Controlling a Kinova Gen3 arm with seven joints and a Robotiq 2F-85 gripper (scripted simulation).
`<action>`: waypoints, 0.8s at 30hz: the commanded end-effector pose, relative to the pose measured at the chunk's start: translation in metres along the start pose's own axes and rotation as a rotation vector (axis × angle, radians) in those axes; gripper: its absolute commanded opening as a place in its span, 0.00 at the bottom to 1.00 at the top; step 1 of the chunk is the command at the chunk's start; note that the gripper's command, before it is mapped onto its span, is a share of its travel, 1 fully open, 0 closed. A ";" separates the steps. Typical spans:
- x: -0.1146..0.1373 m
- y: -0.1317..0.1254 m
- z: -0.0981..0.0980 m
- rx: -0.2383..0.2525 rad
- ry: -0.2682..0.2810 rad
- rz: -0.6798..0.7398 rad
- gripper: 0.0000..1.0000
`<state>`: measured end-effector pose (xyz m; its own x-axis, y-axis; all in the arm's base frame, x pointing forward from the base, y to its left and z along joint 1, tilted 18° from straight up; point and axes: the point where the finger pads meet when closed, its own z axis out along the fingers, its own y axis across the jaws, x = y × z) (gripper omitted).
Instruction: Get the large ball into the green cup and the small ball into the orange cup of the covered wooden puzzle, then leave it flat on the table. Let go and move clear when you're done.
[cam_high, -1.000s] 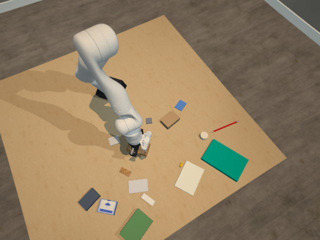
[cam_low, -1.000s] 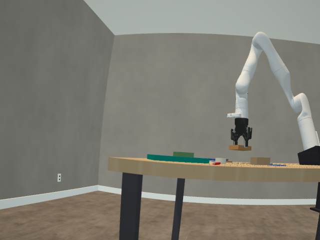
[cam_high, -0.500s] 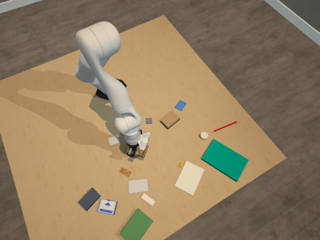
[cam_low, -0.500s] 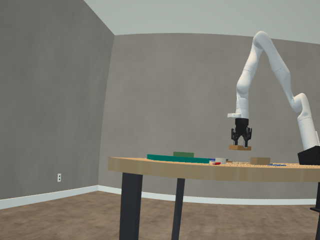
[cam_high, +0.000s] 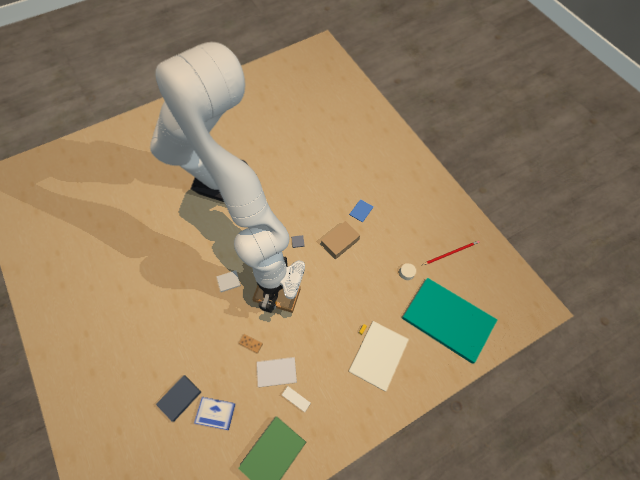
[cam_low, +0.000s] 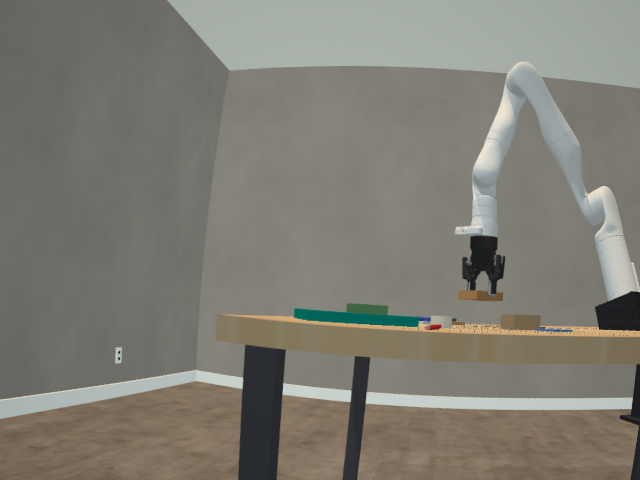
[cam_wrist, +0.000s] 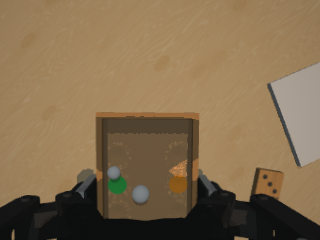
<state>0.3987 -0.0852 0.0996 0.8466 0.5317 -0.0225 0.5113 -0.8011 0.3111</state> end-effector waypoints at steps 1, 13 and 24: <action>-0.002 0.004 -0.001 0.014 0.010 0.014 0.72; -0.003 0.004 -0.001 0.010 0.020 0.014 0.72; -0.002 0.003 -0.001 -0.029 -0.022 0.014 0.72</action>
<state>0.3978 -0.0905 0.1017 0.8596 0.5099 -0.0311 0.4909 -0.8077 0.3266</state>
